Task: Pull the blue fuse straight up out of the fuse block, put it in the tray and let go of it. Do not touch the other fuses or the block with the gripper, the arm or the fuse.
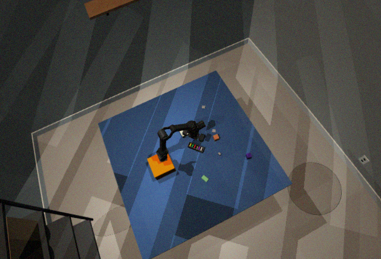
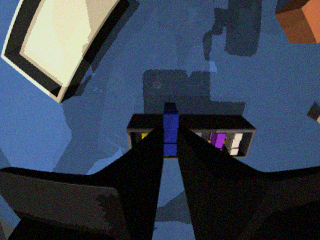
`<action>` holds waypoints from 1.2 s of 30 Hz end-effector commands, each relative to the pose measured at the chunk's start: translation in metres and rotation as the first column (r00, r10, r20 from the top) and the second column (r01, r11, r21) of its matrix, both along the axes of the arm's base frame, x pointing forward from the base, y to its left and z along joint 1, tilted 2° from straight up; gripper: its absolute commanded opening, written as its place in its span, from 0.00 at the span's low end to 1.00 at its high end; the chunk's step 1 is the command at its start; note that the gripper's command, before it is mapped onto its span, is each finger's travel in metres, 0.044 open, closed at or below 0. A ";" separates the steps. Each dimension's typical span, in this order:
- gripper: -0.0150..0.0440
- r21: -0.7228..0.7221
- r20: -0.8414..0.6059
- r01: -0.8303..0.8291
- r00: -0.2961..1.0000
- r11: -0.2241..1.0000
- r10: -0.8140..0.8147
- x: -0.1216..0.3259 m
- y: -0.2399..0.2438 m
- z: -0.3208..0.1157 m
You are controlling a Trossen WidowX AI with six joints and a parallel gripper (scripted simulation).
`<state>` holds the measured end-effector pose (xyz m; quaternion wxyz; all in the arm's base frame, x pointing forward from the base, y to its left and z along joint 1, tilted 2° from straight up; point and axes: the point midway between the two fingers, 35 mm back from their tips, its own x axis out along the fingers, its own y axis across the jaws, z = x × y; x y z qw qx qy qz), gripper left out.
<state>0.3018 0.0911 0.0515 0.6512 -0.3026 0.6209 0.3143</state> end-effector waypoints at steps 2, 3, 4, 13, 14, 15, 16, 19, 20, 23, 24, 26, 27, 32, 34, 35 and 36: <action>0.25 0.004 0.008 0.004 1.000 1.000 -0.004 -0.001 0.029 0.004; 0.25 0.005 0.008 0.004 1.000 1.000 -0.004 -0.002 0.035 0.004; 0.25 0.005 0.008 0.004 1.000 1.000 -0.004 -0.004 0.040 0.004; 0.25 0.011 0.007 0.004 1.000 1.000 -0.004 -0.019 0.090 0.006; 0.25 0.012 0.006 0.004 1.000 1.000 -0.004 -0.022 0.095 0.006; 0.25 0.012 0.006 0.004 1.000 1.000 -0.004 -0.024 0.101 0.006; 0.25 0.013 0.006 0.004 1.000 1.000 -0.004 -0.027 0.106 0.006; 0.25 0.015 0.005 0.004 1.000 1.000 -0.004 -0.035 0.122 0.007; 0.25 0.016 0.005 0.004 1.000 1.000 -0.004 -0.038 0.127 0.007; 0.25 0.017 0.004 0.004 1.000 1.000 -0.004 -0.045 0.140 0.007; 0.25 0.018 0.004 0.004 1.000 1.000 -0.004 -0.045 0.140 0.007; 0.25 0.018 0.004 0.004 1.000 1.000 -0.004 -0.045 0.140 0.007; 0.25 0.018 0.004 0.004 1.000 1.000 -0.004 -0.045 0.140 0.007; 0.25 0.018 0.004 0.004 1.000 1.000 -0.004 -0.045 0.141 0.000; 0.25 0.018 0.004 0.004 1.000 1.000 -0.004 -0.045 0.141 -0.003; 0.25 0.018 0.004 0.004 1.000 1.000 -0.004 -0.044 0.141 -0.005; 0.25 0.018 0.004 0.004 1.000 1.000 -0.004 -0.044 0.142 -0.007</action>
